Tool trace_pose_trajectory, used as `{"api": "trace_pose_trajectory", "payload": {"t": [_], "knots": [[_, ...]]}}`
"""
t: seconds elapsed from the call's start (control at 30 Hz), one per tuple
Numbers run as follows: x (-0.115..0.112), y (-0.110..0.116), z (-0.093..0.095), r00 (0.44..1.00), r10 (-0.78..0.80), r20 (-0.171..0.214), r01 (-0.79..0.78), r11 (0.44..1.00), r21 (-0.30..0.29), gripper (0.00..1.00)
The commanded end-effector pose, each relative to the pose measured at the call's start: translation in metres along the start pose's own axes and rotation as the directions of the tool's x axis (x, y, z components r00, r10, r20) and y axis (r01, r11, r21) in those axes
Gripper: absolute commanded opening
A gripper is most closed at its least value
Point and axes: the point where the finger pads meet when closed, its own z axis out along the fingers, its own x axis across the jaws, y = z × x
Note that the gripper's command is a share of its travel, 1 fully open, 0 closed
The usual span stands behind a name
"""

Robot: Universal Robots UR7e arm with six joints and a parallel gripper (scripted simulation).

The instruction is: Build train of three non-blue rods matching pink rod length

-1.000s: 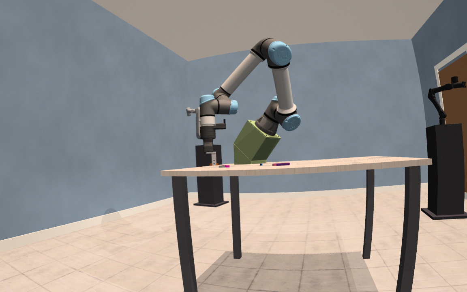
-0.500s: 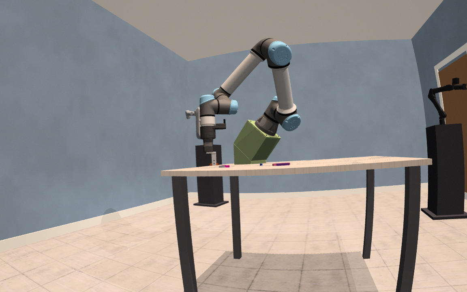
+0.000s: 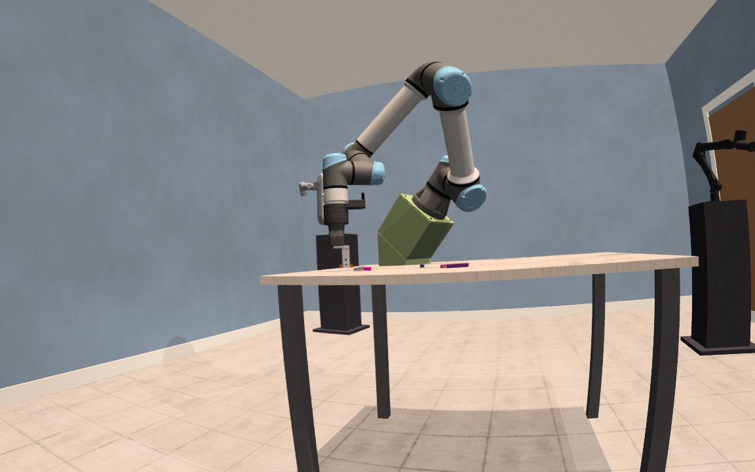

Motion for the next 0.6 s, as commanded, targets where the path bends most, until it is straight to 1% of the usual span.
{"api": "trace_pose_trajectory", "payload": {"t": [0.0,0.27,0.57], "knots": [[0.0002,0.0004,0.0014,1.000,0.000,-0.001,0.000,1.000,-0.001,0.24],[0.0002,0.0004,0.0082,1.000,0.000,-0.001,0.000,1.000,-0.001,0.24],[0.0002,0.0004,0.0107,1.000,0.000,-0.001,0.000,1.000,-0.001,0.24]]}}
